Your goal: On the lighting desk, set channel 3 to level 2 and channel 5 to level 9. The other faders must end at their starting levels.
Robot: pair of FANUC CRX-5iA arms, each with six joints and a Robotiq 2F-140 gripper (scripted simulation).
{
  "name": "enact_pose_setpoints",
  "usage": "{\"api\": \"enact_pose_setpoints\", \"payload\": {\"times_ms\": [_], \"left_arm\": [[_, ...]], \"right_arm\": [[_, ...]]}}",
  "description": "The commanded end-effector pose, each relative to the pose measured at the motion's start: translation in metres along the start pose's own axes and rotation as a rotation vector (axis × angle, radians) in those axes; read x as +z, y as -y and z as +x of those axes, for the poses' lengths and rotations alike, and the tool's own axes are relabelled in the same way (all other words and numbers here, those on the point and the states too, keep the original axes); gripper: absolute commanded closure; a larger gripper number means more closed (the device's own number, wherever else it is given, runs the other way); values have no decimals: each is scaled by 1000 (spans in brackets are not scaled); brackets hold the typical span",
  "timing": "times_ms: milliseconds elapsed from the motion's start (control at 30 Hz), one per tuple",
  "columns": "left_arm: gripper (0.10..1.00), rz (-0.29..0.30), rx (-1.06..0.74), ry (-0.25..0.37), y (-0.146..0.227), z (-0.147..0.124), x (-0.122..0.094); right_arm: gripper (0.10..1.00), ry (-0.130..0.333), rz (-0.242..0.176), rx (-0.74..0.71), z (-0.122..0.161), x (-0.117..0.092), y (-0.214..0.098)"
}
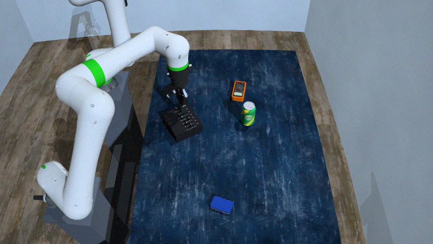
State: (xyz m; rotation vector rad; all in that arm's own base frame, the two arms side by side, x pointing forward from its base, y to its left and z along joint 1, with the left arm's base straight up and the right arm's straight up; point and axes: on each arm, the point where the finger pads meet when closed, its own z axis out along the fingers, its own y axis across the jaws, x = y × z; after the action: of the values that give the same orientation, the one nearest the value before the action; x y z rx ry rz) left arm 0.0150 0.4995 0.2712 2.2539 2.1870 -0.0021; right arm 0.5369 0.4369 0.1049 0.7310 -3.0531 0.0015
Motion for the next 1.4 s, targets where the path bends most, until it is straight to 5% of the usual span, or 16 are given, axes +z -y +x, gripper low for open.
{"api": "enact_pose_setpoints", "payload": {"times_ms": [0,267,767,800,1067,1367], "left_arm": [[98,0,0,-2,0,0,-1],[98,0,0,-2,0,0,-1],[98,0,0,-2,0,0,-1],[98,0,0,-2,0,0,-1],[98,0,0,-2,0,0,-1],[98,0,0,-2,0,0,-1]], "right_arm": [[999,2,0,0,-1,-11,0],[999,2,0,0,0,-29,0],[999,2,0,0,0,-30,0],[98,2,0,0,0,-30,0],[98,2,0,0,0,-36,0],[98,2,0,0,0,-69,0]]}}
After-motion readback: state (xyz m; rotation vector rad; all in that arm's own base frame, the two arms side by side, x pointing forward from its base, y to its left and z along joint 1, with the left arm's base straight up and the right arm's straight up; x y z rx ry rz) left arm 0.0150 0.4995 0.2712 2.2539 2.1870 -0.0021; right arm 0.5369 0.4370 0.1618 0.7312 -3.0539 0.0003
